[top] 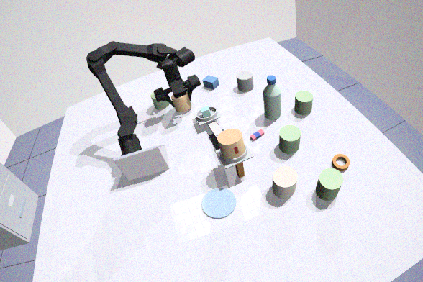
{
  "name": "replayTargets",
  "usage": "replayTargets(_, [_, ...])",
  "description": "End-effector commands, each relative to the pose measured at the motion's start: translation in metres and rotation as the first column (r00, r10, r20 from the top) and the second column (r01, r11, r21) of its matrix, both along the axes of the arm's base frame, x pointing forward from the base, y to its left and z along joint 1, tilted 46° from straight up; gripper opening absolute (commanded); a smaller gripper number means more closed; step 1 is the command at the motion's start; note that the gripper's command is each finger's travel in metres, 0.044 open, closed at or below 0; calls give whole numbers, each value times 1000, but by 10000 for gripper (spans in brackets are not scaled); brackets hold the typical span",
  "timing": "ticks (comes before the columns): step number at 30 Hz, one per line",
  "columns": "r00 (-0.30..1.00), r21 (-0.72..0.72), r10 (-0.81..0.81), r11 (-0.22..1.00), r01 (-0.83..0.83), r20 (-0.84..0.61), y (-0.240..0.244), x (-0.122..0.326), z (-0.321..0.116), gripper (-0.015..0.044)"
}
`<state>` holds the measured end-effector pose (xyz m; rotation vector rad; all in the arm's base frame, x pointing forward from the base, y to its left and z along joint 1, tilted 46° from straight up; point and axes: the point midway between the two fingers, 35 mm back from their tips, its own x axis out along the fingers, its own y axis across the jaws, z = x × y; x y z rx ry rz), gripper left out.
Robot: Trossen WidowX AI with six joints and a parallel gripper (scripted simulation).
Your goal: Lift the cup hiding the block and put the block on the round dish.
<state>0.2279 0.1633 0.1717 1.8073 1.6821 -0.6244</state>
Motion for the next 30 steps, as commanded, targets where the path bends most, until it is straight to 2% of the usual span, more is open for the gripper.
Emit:
replayTargets(1, [1000, 0, 2, 1000, -2, 2, 0, 0, 0, 289])
replayTargets(7, [1000, -3, 2, 1000, -2, 2, -7, 0, 6, 440])
replayTargets(11, [1000, -6, -1, 1000, 1, 0, -38, -4, 35, 440])
replayTargets(15, [1000, -6, -1, 1000, 1, 0, -40, -5, 37, 440])
replayTargets(19, [998, -60, -60, 996, 61, 20, -57, 11, 36, 335])
replayTargets(22, [997, -78, -6, 997, 11, 75, -61, 15, 34, 260])
replayTargets(30, [952, -130, 195, 977, -168, 237, -67, 21, 27, 260])
